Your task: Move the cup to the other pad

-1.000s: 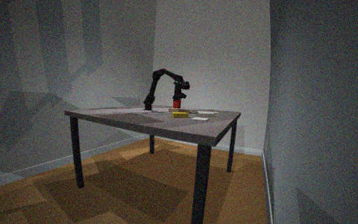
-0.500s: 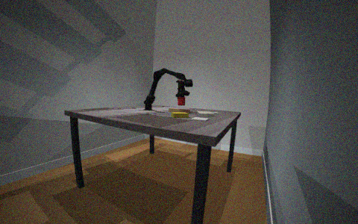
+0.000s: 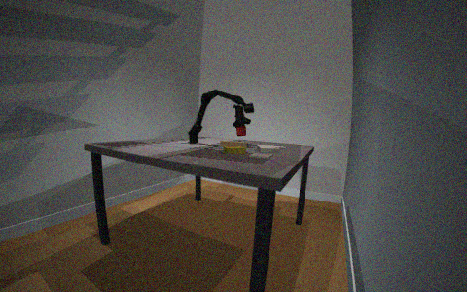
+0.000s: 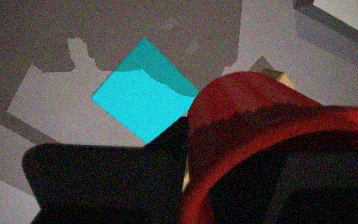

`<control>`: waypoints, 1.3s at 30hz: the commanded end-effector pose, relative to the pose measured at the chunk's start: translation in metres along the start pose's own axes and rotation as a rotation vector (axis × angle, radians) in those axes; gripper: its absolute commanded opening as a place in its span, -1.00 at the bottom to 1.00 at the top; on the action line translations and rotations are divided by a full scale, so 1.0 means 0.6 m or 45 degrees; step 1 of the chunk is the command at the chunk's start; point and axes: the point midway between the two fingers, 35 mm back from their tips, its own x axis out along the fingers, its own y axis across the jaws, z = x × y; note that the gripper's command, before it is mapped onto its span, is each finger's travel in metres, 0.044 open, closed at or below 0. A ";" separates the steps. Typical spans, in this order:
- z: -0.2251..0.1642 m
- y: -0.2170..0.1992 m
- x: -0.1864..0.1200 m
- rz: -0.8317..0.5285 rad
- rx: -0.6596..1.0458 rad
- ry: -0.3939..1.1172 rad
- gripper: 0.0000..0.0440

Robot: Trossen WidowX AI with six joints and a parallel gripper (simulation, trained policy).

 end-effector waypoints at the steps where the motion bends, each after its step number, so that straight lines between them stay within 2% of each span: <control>1: 0.013 0.016 0.001 -0.001 -0.007 -0.015 -1.00; 10: 0.027 0.053 0.022 -0.008 -0.015 -0.015 -1.00; 26: 0.008 0.090 0.086 -0.008 0.031 0.016 -0.99; 34: -0.006 0.102 0.105 -0.007 0.059 0.053 -0.89; 39: -0.003 0.100 0.105 -0.011 0.081 0.027 -0.75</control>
